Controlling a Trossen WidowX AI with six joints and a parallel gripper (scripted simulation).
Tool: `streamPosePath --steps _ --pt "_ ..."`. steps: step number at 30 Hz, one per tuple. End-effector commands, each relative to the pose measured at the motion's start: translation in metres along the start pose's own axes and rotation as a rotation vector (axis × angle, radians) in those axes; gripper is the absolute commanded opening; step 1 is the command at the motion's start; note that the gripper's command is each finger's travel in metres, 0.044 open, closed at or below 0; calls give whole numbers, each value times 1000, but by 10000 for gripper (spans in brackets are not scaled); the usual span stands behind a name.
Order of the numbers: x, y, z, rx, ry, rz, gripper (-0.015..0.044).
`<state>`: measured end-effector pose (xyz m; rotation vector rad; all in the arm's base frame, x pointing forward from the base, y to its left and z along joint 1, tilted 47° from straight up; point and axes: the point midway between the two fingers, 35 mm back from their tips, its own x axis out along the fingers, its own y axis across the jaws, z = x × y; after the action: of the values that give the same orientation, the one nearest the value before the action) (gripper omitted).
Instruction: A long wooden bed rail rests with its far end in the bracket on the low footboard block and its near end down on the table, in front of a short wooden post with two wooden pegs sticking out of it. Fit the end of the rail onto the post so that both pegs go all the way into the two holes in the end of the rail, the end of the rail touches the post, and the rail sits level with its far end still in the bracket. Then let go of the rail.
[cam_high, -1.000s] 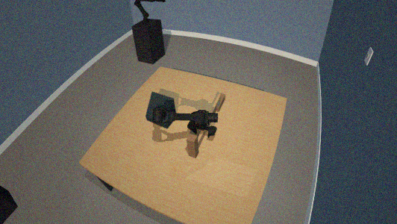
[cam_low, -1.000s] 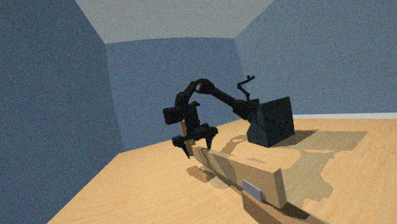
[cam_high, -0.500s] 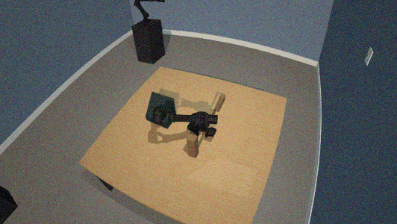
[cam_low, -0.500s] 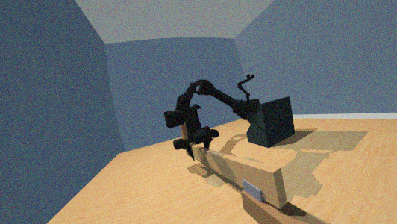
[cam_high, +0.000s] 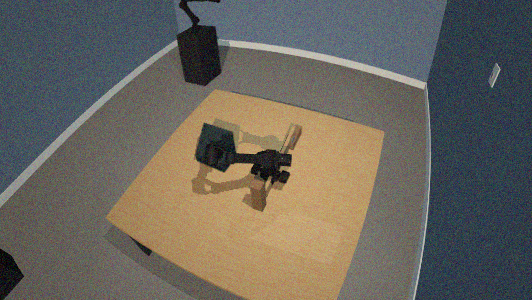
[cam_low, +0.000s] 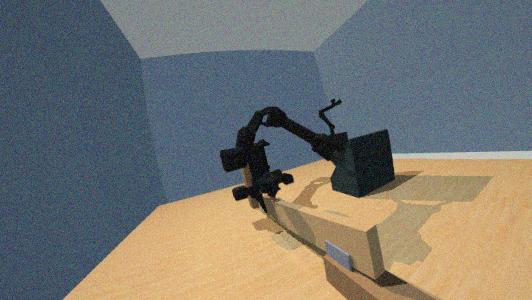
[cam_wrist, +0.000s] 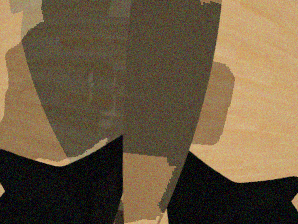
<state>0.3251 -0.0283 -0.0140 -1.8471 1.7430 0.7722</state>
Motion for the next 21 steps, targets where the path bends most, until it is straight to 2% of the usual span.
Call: streamPosePath --steps 1,21 --pt "1 0 -1 -3 6 0 0" --pt "-5 0 0 -3 5 0 0"
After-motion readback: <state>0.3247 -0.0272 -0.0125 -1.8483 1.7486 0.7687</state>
